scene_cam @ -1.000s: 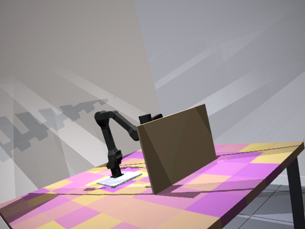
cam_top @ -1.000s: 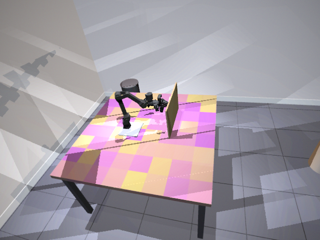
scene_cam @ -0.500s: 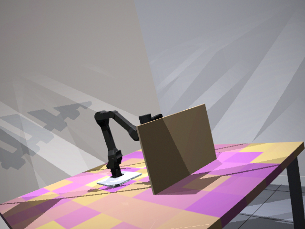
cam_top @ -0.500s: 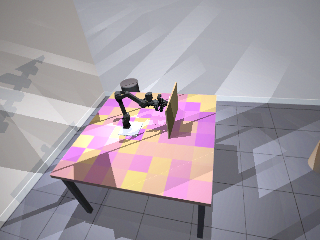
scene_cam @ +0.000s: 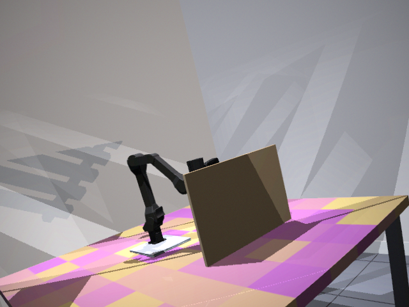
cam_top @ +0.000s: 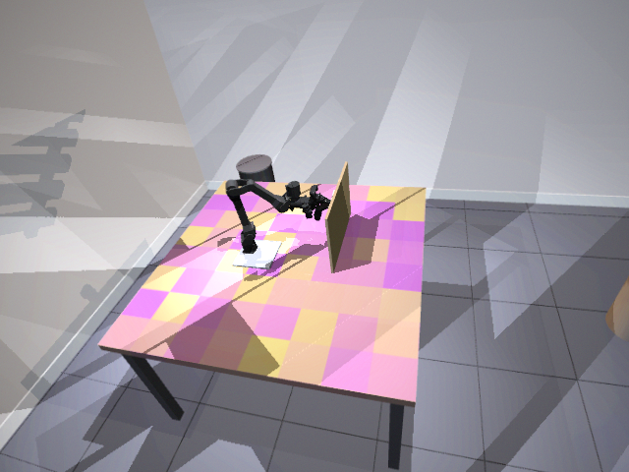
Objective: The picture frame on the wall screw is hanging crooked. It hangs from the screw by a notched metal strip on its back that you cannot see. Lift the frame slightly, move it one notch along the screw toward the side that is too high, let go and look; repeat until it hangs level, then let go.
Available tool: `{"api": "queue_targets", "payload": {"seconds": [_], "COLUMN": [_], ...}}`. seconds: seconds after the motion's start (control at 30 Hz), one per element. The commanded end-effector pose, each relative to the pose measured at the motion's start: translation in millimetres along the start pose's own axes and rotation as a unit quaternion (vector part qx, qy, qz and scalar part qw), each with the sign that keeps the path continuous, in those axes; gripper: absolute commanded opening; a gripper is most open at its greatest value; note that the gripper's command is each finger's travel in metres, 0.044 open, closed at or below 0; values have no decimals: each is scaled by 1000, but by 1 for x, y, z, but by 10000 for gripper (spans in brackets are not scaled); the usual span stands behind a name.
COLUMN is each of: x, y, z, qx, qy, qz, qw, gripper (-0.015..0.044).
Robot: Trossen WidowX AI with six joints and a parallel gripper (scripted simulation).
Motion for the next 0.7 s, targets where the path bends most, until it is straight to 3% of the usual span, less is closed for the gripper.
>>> {"api": "queue_targets", "payload": {"seconds": [0.0,0.67], "x": [-1,-6], "y": [1,1], "z": [4,4], "qx": [6,6], "qy": [1,1], "qz": [-1,-1], "qw": [1000,1000], "gripper": [0,0]}}
Point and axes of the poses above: the point midway between the two fingers, 35 mm back from their tips, its own y axis out along the fingers, its own z axis across the jaws, x = y × z, the point moved 3 cm from there along -y, back along the fingers, and after that the axes turned 3 degrees about -y, right-handed, at the moved point
